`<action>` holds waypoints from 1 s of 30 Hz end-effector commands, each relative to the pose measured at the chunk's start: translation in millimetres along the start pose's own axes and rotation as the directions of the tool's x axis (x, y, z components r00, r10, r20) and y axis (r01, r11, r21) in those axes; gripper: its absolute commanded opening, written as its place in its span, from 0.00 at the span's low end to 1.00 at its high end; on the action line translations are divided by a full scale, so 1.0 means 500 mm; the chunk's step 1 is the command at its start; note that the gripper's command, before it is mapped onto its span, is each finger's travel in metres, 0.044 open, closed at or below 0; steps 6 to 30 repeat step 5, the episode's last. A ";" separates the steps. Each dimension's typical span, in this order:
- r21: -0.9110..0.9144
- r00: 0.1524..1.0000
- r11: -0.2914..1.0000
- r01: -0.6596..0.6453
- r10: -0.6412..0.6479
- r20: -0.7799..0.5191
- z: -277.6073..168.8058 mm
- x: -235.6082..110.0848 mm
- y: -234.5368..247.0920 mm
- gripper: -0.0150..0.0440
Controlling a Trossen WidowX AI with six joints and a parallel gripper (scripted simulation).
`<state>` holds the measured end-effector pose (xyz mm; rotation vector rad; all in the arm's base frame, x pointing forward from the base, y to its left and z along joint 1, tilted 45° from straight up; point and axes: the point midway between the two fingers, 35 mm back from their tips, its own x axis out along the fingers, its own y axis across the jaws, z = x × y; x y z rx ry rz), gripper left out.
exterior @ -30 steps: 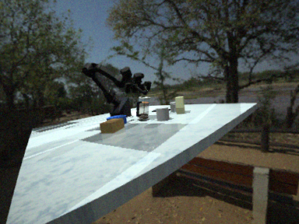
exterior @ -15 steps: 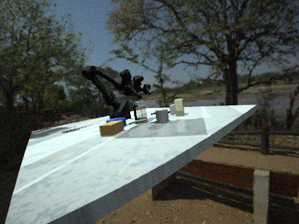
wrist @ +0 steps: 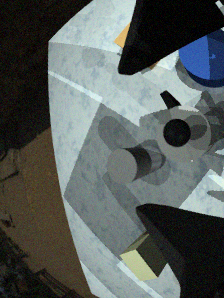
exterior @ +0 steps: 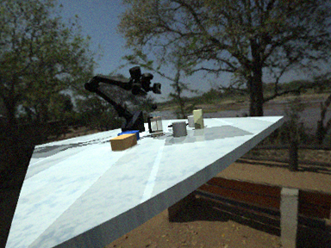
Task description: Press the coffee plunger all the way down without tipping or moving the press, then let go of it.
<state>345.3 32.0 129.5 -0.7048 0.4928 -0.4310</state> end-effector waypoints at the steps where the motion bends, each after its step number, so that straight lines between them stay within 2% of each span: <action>1: 0.007 1.000 1.000 0.008 -0.008 0.000 0.012 -0.016 -0.008 1.00; 30: 0.007 1.000 1.000 0.008 -0.008 0.000 0.012 -0.016 -0.008 1.00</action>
